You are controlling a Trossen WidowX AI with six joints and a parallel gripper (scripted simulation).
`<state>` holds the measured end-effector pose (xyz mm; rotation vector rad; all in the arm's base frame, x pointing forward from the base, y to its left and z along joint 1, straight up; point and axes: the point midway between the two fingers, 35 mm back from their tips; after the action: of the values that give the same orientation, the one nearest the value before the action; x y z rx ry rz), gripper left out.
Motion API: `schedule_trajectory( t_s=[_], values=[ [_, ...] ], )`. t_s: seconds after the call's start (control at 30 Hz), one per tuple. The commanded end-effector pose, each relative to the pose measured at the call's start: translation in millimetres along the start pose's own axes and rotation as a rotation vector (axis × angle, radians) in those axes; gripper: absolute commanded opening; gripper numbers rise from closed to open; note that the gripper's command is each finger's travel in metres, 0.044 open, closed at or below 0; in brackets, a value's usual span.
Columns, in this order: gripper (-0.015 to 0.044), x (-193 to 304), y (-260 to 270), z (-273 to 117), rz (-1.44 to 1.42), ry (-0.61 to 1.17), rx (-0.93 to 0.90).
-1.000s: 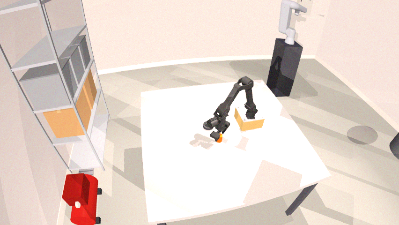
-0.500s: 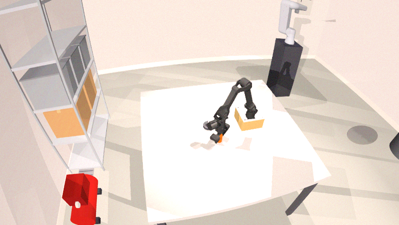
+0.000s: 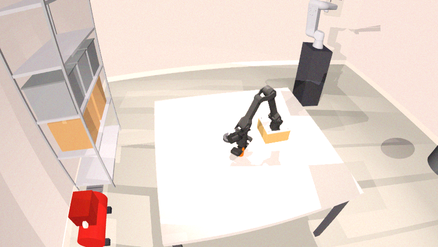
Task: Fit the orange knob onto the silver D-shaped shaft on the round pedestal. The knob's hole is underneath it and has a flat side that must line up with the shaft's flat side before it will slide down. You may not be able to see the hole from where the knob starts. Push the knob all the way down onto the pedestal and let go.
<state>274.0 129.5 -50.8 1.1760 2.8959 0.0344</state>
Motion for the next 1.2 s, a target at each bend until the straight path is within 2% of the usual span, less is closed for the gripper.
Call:
schedule_trajectory(
  t_s=[0.0, 0.07, 0.27, 0.43, 1.17],
  values=[
    [0.0170, -0.7, -0.1, 0.1, 0.003, -0.004, 0.000],
    [0.0157, -0.7, -0.1, 0.1, 0.003, -0.004, 0.000],
    [0.0000, -2.1, 6.5, -4.5, 0.010, -0.011, -0.031],
    [0.0000, -4.1, 15.5, -12.0, 0.018, -0.021, -0.073],
    [0.0000, -7.2, 23.2, -70.8, 0.011, -0.013, -0.039]
  ],
)
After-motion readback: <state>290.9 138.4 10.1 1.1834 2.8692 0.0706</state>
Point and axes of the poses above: the point midway between the two fingers, 35 mm back from their tips, its own z axis out along the fingers, its own y axis across the jaws, x = y × z, and after that the axes turned 1 degree about z, right-handed
